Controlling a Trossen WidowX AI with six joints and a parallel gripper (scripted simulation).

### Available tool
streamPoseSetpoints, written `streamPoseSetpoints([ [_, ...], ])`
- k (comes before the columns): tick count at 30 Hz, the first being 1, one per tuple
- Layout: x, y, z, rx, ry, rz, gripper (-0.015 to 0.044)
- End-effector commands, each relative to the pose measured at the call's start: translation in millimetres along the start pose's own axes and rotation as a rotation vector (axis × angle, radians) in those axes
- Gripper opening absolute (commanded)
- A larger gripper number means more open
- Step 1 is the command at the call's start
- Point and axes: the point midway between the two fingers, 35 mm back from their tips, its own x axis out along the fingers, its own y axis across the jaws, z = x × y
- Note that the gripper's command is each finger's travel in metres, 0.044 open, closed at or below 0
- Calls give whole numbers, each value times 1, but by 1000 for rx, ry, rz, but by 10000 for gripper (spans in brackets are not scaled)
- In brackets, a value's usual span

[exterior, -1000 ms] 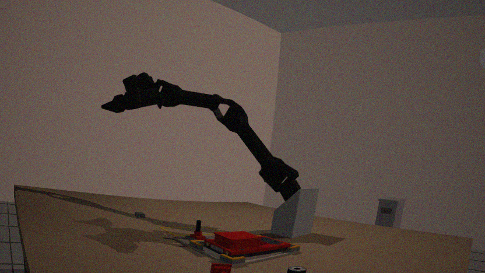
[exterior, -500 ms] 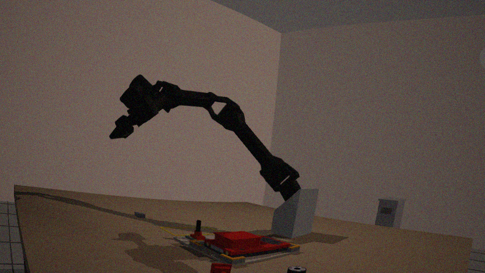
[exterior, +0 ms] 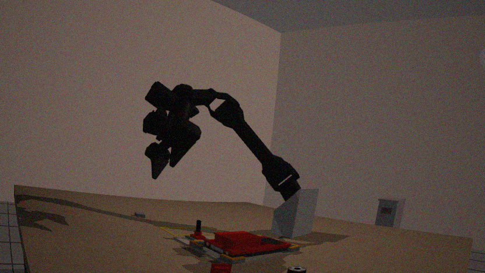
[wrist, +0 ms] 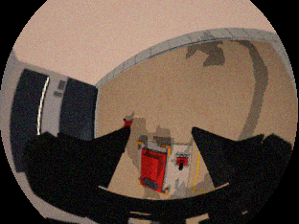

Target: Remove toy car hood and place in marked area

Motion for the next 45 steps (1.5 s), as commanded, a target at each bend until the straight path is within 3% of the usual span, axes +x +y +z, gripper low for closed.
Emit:
streamPoseSetpoints([
  [1, 16, 19, -37, 6, 113, -53, 440],
  [16, 37, 63, -186, -57, 393, -433, 440],
  [45, 50, 57, -192, -59, 394, -439, 440],
])
